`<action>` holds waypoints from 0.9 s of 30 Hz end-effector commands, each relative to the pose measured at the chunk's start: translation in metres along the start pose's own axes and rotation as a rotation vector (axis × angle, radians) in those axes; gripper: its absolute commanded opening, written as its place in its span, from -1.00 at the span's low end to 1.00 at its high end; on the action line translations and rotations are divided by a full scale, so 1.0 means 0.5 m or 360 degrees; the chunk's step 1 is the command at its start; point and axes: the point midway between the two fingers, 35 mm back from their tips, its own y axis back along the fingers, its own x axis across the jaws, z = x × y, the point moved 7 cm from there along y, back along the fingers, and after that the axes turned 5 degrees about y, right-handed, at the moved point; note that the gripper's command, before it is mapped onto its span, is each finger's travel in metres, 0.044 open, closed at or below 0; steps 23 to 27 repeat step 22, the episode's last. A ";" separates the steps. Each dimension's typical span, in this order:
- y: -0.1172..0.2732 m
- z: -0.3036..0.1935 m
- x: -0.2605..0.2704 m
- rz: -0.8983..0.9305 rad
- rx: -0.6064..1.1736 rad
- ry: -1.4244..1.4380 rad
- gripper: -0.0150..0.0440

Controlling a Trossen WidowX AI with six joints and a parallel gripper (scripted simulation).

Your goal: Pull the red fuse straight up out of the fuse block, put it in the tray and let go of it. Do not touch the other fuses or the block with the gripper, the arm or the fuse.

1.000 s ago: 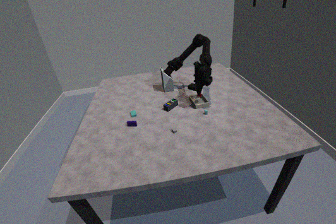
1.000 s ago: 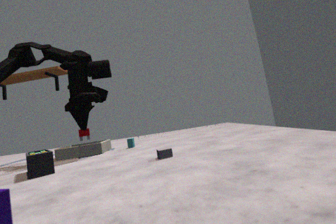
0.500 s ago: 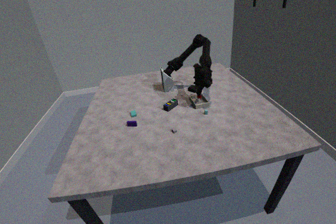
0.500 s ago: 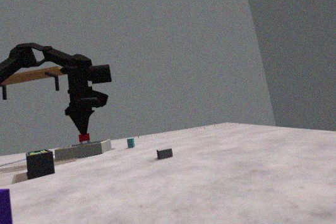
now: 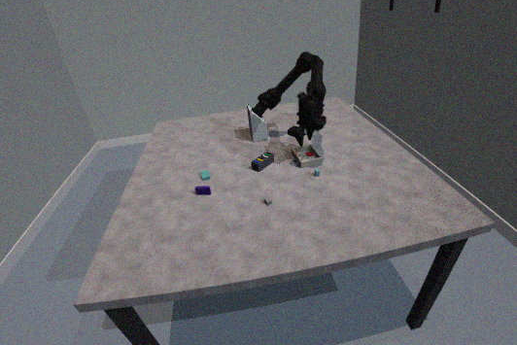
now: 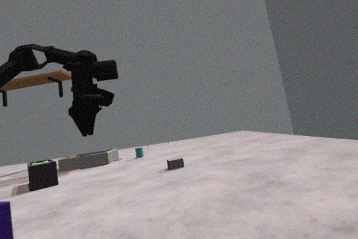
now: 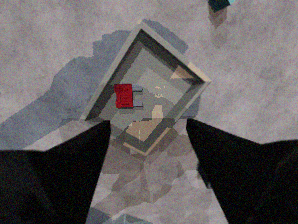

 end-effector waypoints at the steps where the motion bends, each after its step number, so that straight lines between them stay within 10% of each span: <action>1: 0.026 0.002 0.005 0.0000 -0.0008 0.0018 0.63; 27: 0.022 0.001 0.003 -0.0004 -0.0001 0.0007 0.63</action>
